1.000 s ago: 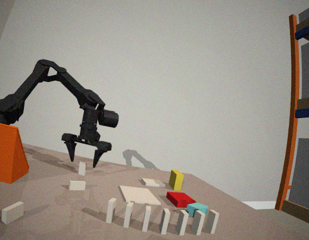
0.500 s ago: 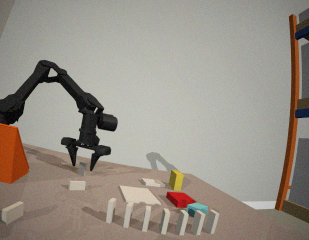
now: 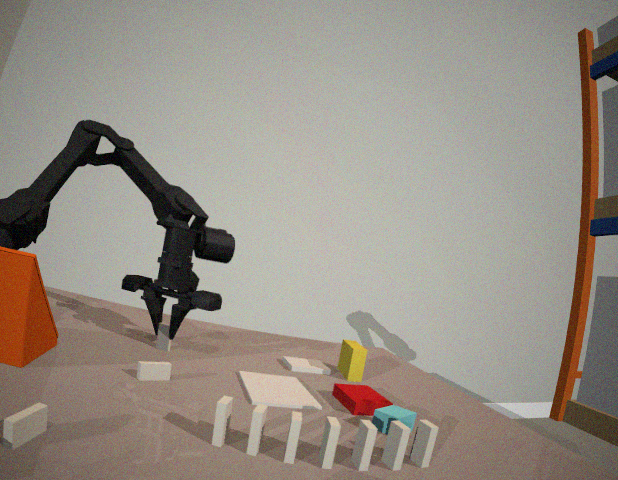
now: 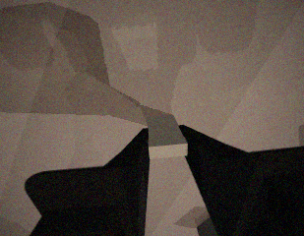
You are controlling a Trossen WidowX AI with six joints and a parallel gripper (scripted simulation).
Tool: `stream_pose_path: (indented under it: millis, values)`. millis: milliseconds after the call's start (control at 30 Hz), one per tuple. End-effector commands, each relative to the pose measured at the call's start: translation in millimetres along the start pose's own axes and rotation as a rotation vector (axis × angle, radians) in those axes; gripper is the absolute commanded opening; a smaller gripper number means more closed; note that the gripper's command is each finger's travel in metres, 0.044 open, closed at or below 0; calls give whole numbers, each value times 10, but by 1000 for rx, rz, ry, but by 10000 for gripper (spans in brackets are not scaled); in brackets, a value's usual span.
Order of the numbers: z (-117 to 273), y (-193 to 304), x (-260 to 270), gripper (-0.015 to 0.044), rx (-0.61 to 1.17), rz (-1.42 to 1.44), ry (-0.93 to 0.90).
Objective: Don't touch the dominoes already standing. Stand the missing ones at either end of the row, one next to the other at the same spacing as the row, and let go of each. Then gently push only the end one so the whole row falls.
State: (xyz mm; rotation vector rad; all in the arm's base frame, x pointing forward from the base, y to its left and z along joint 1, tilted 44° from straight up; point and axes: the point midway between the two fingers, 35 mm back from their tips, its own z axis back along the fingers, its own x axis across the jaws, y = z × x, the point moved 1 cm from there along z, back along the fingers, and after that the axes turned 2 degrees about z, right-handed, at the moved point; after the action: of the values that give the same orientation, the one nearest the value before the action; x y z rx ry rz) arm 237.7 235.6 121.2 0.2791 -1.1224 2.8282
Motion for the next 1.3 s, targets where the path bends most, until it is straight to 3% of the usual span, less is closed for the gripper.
stream_pose_path:
  millis: [0,67,333,667,1000,1267]
  values:
    - [-4,6,-6,107,3,-6,3]
    - [102,4,-34,107,7,-5,5]
    - [1325,-1,-9,107,8,-1,1]
    - [1367,139,-195,107,13,-120,7]
    - [1485,1578,-1276,107,22,-930,45]
    - [1446,2996,-1593,107,11,-1523,35]
